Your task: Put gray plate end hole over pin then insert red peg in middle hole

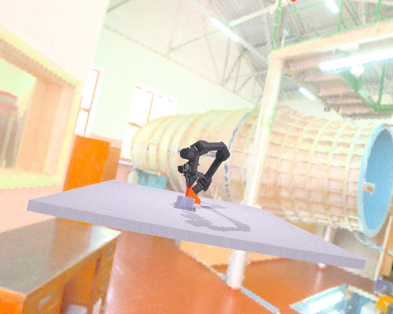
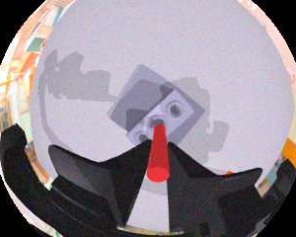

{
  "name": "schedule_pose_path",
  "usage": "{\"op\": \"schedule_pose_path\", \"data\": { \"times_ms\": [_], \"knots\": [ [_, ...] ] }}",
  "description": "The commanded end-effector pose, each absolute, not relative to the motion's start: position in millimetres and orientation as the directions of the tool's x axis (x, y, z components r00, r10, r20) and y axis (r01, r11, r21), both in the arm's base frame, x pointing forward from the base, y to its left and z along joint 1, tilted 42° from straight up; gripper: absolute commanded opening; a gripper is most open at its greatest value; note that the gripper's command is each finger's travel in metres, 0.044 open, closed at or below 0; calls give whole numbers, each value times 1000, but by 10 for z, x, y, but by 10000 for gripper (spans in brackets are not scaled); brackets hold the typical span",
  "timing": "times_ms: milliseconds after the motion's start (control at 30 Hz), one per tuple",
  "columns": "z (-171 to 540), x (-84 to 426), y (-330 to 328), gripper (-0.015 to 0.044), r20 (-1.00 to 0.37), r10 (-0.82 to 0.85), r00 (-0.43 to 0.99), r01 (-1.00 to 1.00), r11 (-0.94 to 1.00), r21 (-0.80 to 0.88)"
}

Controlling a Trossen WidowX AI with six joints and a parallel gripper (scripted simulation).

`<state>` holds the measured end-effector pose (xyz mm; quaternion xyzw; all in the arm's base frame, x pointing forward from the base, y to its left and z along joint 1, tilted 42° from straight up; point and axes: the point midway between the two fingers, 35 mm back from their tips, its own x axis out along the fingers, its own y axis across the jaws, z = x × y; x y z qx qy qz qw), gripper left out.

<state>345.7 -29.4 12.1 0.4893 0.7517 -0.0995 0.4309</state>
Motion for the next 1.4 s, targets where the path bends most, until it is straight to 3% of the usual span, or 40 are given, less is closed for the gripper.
{"op": "schedule_pose_path", "data": {
  "times_ms": [0, 1367],
  "knots": [
    [139, 3474, -296, 0, -747, 648, -146, 820, 502, 276],
    [32, 3464, -183, 0, -755, 640, -143, 813, 511, 280]
  ]
}}
